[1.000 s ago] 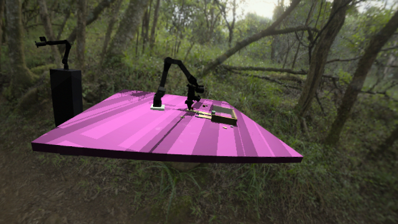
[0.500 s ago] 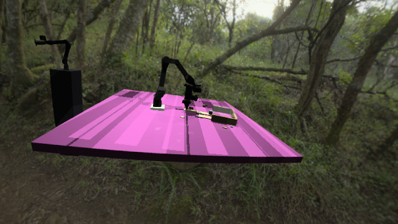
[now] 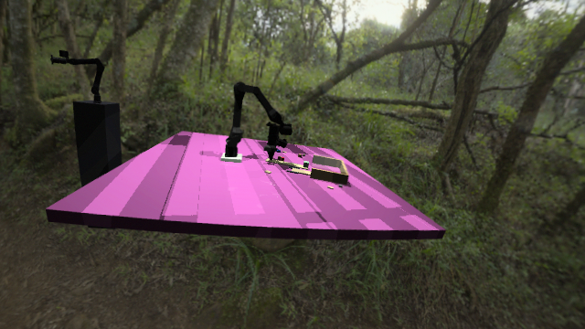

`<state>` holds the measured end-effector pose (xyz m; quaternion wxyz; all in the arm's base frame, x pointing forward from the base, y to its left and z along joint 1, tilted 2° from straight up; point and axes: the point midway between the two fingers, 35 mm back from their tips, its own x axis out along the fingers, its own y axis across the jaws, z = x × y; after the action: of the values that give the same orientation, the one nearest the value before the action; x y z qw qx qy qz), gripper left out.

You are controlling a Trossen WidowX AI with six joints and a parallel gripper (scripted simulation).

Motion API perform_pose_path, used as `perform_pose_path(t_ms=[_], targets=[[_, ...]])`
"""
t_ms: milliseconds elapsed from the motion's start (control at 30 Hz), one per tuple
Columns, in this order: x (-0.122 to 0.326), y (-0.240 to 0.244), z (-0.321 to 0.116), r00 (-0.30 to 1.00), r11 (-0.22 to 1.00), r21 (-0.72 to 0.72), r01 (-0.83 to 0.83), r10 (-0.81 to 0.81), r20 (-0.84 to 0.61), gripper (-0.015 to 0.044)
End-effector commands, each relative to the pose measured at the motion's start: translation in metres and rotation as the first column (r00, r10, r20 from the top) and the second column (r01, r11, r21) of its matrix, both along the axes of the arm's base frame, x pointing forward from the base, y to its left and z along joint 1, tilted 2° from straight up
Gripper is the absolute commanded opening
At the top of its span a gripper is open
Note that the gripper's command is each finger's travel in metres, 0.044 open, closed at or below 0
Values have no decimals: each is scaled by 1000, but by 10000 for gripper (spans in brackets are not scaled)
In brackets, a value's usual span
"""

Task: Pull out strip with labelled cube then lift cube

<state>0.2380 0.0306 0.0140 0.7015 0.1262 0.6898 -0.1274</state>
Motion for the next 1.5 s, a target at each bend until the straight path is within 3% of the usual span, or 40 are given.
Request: perform_pose_path(t_ms=[0,1300,1467], targets=[[-14,4,-6,999,1000,8,0,0,-32,0],[-16,4,-6,999,1000,8,0,0,-32,0],[-6,3,40,1000,1000,7,0,1,-30,0]])
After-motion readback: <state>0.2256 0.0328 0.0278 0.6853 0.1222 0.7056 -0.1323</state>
